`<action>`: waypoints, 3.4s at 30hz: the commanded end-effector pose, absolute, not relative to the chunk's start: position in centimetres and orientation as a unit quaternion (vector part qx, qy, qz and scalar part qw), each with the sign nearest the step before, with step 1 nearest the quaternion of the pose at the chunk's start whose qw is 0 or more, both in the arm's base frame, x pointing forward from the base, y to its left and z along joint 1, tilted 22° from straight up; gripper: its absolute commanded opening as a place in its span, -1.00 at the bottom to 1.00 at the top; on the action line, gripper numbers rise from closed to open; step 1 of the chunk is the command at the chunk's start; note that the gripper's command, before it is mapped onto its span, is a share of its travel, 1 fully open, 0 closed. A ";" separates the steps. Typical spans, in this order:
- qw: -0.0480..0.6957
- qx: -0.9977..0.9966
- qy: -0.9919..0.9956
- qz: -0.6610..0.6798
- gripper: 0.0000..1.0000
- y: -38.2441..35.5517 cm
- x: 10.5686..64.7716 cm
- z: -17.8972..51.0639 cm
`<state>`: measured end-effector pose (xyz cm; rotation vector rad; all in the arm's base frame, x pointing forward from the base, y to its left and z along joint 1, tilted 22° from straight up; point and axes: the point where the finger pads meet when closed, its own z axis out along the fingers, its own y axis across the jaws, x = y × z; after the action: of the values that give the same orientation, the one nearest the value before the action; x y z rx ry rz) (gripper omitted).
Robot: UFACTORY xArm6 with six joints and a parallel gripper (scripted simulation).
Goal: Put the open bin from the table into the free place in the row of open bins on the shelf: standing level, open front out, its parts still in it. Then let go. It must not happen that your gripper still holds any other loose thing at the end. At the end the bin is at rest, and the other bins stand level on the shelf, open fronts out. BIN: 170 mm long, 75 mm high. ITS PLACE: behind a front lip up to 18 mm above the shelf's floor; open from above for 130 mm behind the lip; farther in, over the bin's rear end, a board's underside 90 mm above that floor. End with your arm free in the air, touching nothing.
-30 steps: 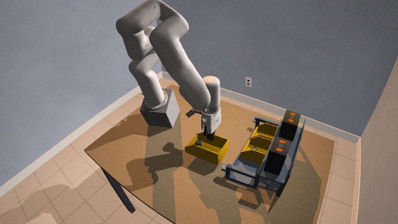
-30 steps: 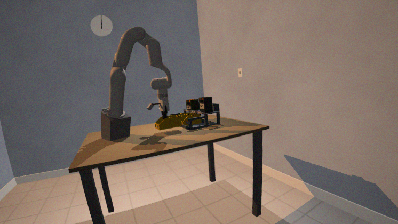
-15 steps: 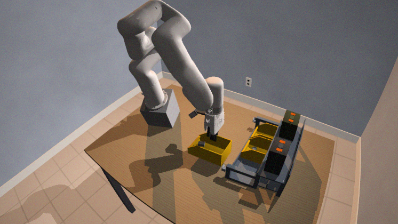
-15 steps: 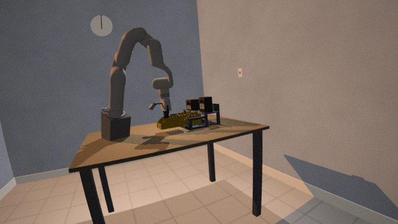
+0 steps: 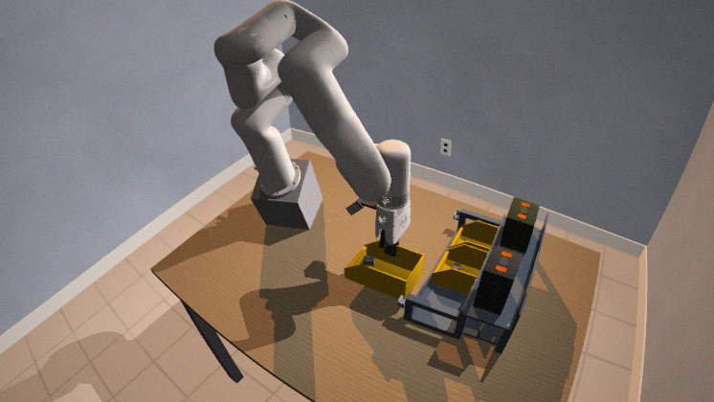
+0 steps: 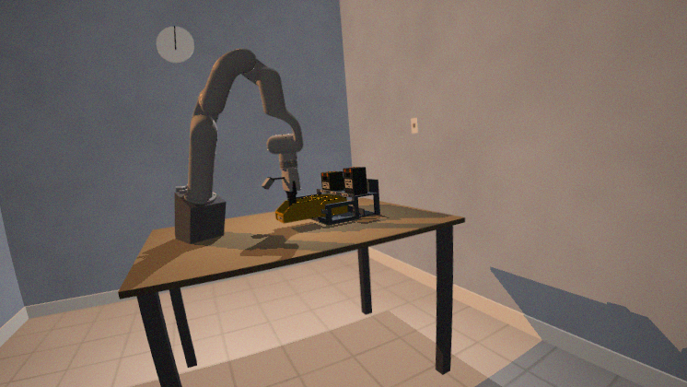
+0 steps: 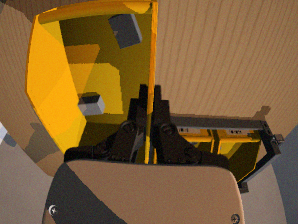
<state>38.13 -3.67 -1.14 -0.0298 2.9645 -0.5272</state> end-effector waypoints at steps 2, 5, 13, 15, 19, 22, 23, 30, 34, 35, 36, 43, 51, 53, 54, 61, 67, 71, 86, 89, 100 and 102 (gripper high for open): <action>0.067 -0.010 0.982 -0.174 -1.00 -3.6 38.3 -1.0; 0.067 -0.010 0.982 -0.174 -1.00 -3.6 38.5 -1.0; 0.067 -0.010 0.982 -0.174 -1.00 -3.5 39.5 -0.9; 0.067 -0.010 0.982 -0.174 -1.00 -3.5 39.5 -0.9; 0.067 -0.010 0.982 -0.174 -1.00 -3.5 39.5 -0.9; 0.067 -0.010 0.982 -0.174 -1.00 -3.5 39.4 -0.9; 0.067 -0.010 0.982 -0.174 -1.00 -3.5 39.3 -0.9; 0.067 -0.010 0.982 -0.174 -1.00 -3.6 39.0 -0.9; 0.067 -0.010 0.982 -0.174 -1.00 -3.6 39.0 -0.9; 0.067 -0.010 0.982 -0.174 -1.00 -3.6 39.0 -0.9; 0.067 -0.010 0.982 -0.174 -1.00 -3.6 39.0 -0.9; 0.067 -0.010 0.982 -0.174 -1.00 -3.6 38.8 -1.0; 0.067 -0.010 0.982 -0.174 -1.00 -3.6 38.8 -1.0; 0.067 -0.010 0.982 -0.174 -1.00 -3.6 38.8 -1.0; 0.067 -0.010 0.982 -0.174 -1.00 -3.6 38.8 -1.0; 0.067 -0.010 0.982 -0.174 -1.00 -3.9 38.4 -1.8; 0.067 -0.010 0.982 -0.174 -1.00 -3.9 38.4 -1.8; 0.067 -0.010 0.982 -0.174 -1.00 -3.9 38.4 -1.8; 0.067 -0.010 0.982 -0.174 -1.00 -4.2 38.0 -2.7; 0.067 -0.010 0.982 -0.174 -1.00 -4.2 38.0 -2.7; 0.067 -0.010 0.982 -0.174 -1.00 -4.5 37.6 -3.5; 0.067 -0.010 0.982 -0.174 -1.00 -4.5 37.6 -3.5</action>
<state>37.49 -4.55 -3.57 -0.0294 2.9627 -0.5267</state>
